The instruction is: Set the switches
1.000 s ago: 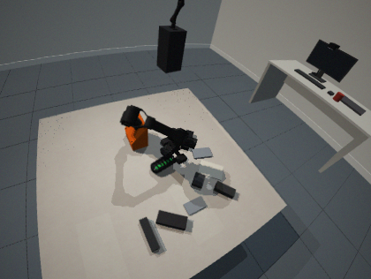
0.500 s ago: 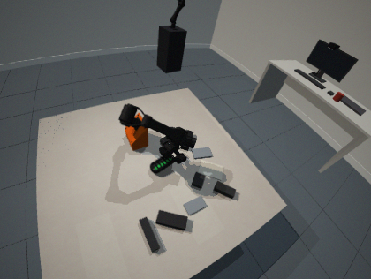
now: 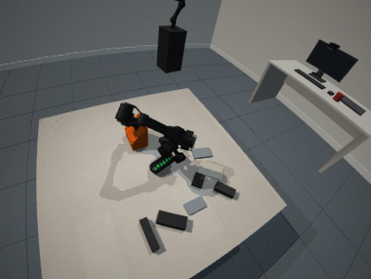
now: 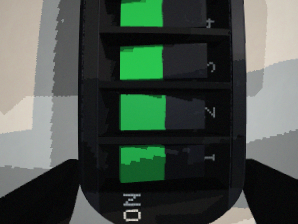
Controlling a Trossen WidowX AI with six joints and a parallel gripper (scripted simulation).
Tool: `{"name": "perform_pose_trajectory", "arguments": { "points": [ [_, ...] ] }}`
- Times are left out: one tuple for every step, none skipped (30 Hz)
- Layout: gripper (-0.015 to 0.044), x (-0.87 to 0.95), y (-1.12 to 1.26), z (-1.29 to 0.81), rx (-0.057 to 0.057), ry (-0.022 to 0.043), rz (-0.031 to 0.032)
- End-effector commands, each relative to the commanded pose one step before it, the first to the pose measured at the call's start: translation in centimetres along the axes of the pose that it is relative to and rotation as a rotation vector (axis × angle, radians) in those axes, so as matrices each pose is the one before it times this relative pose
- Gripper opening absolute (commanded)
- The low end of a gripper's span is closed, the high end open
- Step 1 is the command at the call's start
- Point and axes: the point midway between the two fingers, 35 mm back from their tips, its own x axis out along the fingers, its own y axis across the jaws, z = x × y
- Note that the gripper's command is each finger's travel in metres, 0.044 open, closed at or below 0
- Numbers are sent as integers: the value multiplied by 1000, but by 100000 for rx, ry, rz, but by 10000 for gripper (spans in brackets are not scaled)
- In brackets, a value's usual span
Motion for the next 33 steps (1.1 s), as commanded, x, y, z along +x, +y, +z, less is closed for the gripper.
{"name": "perform_pose_trajectory", "arguments": {
  "points": [
    [336, -400, 4, 419, -531, 840, 214],
    [336, -62, 0, 56, -1, 216, -1],
    [336, -61, 0, 56, -1, 210, -1],
    [336, -61, 0, 55, -1, 208, -1],
    [336, -61, 0, 55, -1, 209, -1],
    [336, -61, 0, 56, -1, 210, -1],
    [336, -61, 0, 57, -1, 209, -1],
    [336, -60, 0, 57, -1, 209, -1],
    [336, -60, 0, 57, -1, 208, -1],
    [336, -60, 0, 57, -1, 209, -1],
    [336, -60, 0, 57, -1, 209, -1],
    [336, -60, 0, 57, -1, 208, -1],
    [336, -59, 0, 58, -1, 207, -1],
    [336, -59, 0, 58, -1, 207, -1],
    [336, -59, 0, 58, -1, 208, -1],
    [336, -59, 0, 58, -1, 208, -1],
    [336, -59, 0, 58, -1, 207, -1],
    [336, -58, 0, 59, -1, 206, -1],
    [336, -58, 0, 60, -1, 206, -1],
    [336, -58, 0, 60, -1, 206, -1],
    [336, -58, 0, 60, -1, 206, -1],
    [336, -58, 0, 60, -1, 205, -1],
    [336, -57, 0, 60, -1, 205, -1],
    [336, -57, 0, 61, -1, 205, -1],
    [336, -57, 0, 61, -1, 205, -1],
    [336, -57, 0, 61, -1, 205, -1],
    [336, -57, 0, 61, -1, 205, -1],
    [336, -57, 0, 61, -1, 204, -1],
    [336, -56, 0, 61, -1, 204, -1],
    [336, -55, 0, 62, -1, 204, -1],
    [336, -55, 0, 62, -1, 205, -1],
    [336, -55, 0, 62, -1, 205, -1],
    [336, -55, 0, 62, -1, 204, -1]
  ]
}}
